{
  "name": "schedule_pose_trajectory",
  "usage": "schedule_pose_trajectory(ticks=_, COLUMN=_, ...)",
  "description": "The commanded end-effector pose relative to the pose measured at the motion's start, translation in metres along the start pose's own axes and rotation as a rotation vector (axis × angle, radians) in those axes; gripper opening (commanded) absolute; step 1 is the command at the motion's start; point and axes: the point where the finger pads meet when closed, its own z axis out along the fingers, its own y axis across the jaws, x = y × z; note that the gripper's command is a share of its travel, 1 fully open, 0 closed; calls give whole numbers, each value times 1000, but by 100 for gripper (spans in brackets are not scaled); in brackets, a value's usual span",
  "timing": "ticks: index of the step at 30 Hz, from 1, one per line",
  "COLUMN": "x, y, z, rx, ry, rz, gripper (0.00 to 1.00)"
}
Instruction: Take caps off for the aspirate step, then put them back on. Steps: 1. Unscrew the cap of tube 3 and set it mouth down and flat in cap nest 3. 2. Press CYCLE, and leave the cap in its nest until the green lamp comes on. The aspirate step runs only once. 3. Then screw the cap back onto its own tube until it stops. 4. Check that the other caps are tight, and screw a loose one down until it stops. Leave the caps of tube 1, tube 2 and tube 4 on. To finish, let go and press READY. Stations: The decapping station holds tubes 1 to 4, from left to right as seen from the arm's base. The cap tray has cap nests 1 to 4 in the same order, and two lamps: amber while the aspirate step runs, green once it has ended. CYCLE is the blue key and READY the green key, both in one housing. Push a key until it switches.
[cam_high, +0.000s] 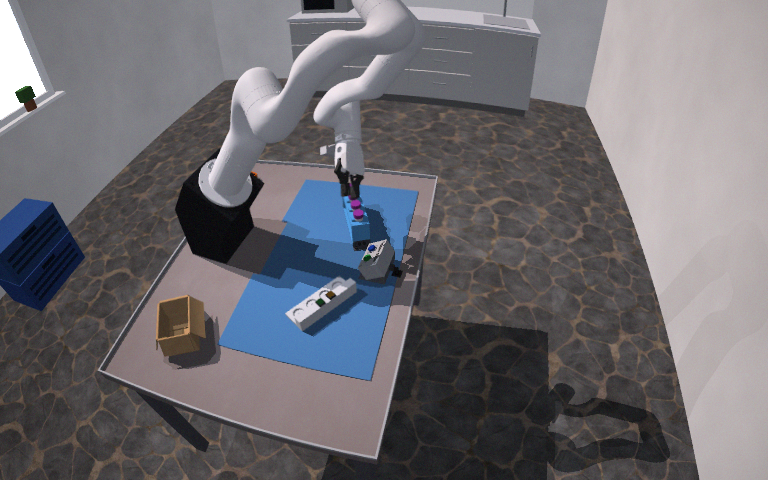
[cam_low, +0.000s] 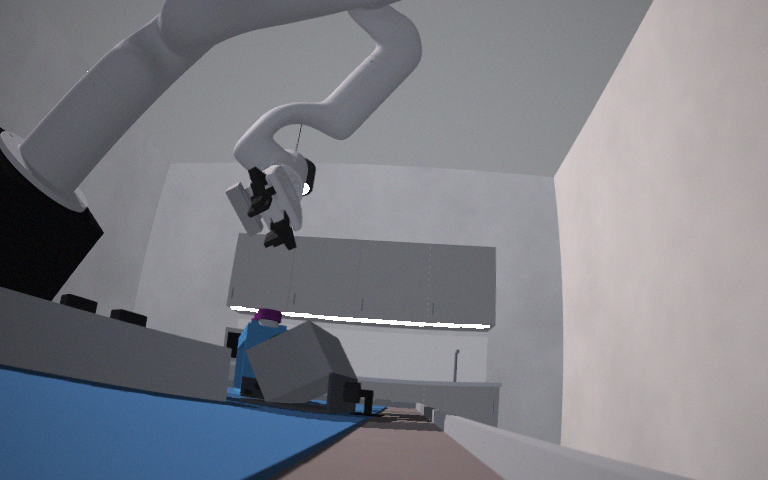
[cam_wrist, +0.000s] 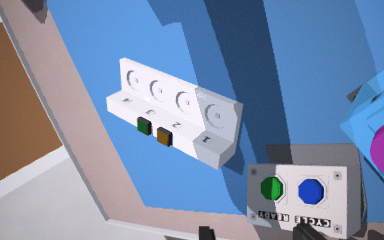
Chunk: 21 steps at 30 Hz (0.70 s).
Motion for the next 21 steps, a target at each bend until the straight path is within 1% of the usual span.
schedule_pose_trajectory(ticks=1, x=6, y=-17, z=3, rx=50, ry=26, rz=3, gripper=46)
schedule_pose_trajectory(ticks=4, x=12, y=-31, z=5, rx=132, ry=73, rz=9, gripper=46)
schedule_pose_trajectory(ticks=7, x=15, y=-39, z=6, rx=132, ry=73, rz=9, gripper=46)
schedule_pose_trajectory(ticks=10, x=21, y=-52, z=6, rx=211, ry=123, rz=17, gripper=46)
schedule_pose_trajectory(ticks=12, x=21, y=-52, z=6, rx=211, ry=123, rz=17, gripper=46)
schedule_pose_trajectory(ticks=14, x=25, y=-59, z=6, rx=211, ry=123, rz=17, gripper=46)
schedule_pose_trajectory(ticks=17, x=32, y=-73, z=4, rx=289, ry=175, rz=27, gripper=46)
schedule_pose_trajectory(ticks=20, x=35, y=-79, z=3, rx=289, ry=175, rz=27, gripper=46)
schedule_pose_trajectory(ticks=21, x=37, y=-84, z=3, rx=316, ry=194, rz=30, gripper=46)
